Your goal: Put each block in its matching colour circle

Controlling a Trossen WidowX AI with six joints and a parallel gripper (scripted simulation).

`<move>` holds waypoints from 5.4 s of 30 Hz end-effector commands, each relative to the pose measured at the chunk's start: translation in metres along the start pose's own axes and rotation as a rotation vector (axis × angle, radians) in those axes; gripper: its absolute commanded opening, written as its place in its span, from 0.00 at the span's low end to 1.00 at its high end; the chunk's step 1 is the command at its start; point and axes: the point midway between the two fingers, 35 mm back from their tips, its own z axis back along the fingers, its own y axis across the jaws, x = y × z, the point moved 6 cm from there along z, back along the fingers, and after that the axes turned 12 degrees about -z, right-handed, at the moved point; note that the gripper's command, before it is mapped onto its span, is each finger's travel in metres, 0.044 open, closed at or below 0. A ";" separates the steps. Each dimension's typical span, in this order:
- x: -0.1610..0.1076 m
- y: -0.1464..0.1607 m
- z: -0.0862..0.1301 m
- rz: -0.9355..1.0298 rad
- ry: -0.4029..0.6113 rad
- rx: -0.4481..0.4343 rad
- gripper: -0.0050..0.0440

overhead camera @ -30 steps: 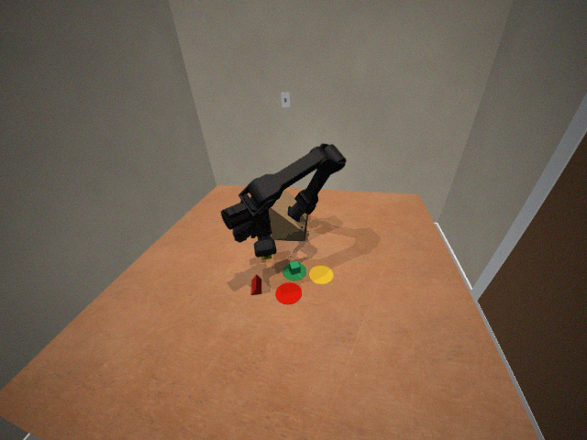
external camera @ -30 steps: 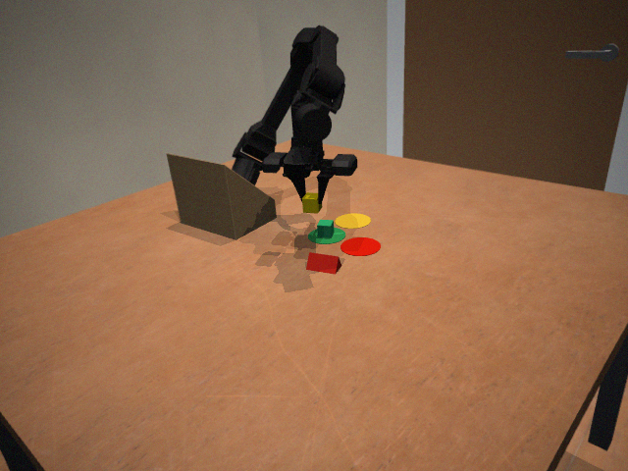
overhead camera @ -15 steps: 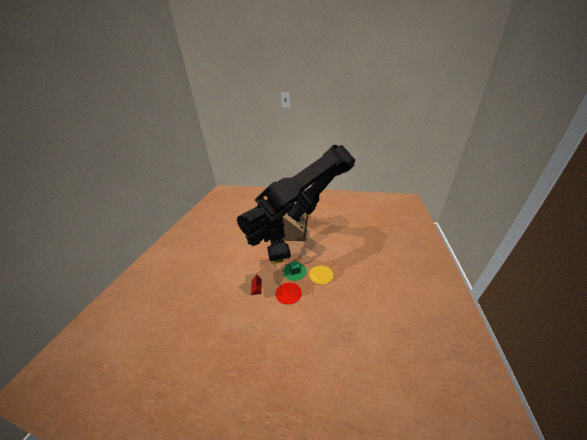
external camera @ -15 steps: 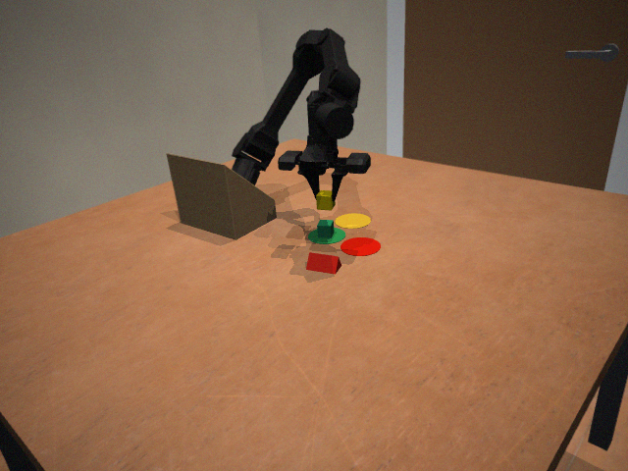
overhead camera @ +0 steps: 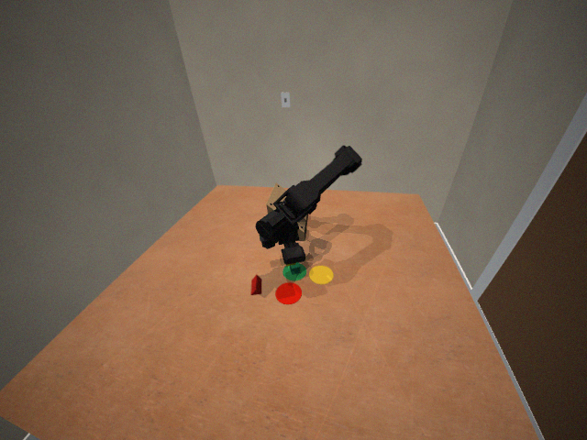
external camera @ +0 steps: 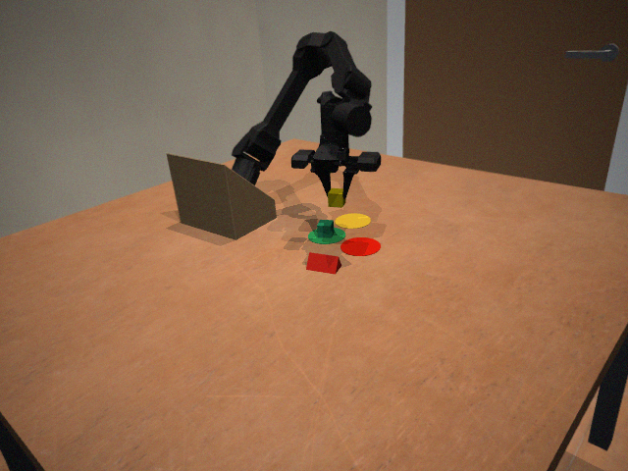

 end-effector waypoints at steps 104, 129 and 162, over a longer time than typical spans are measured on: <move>-0.111 -0.014 -0.081 0.020 0.029 0.015 0.32; -0.110 -0.008 -0.054 0.031 0.015 0.030 0.50; -0.108 -0.016 0.025 0.016 0.021 0.020 0.50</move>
